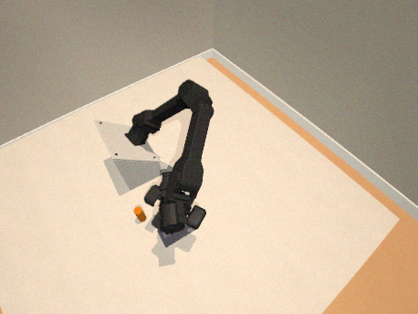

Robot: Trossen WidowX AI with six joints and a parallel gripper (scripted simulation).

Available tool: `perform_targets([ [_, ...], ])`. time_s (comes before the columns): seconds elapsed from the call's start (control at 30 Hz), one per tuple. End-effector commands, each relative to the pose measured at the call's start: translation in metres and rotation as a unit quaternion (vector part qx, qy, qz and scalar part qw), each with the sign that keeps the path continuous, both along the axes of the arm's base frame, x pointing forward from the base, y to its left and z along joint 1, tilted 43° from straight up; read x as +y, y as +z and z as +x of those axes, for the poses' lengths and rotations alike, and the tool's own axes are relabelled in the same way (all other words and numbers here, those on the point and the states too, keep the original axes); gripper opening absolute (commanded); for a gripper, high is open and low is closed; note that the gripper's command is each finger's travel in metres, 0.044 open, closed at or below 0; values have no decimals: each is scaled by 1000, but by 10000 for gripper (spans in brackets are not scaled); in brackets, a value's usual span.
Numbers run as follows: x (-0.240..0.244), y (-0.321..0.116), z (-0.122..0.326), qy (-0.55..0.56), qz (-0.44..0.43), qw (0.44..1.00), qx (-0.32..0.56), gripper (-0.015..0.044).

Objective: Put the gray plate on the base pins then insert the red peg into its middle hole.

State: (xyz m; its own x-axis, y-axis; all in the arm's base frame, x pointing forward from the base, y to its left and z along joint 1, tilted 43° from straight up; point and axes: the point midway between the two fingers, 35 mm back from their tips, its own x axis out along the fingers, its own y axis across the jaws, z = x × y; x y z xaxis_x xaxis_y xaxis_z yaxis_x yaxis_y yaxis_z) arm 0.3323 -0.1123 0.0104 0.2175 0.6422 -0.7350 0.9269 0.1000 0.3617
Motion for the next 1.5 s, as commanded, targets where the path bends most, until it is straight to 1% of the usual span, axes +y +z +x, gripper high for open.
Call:
perform_targets([
  [0.0, -7, -8, 1, 3, 0, 1000, 0, 0],
  [1.0, -12, -13, 2, 0, 2, 1000, 0, 0],
  [1.47, -2, -27, 4, 3, 1, 1000, 0, 0],
])
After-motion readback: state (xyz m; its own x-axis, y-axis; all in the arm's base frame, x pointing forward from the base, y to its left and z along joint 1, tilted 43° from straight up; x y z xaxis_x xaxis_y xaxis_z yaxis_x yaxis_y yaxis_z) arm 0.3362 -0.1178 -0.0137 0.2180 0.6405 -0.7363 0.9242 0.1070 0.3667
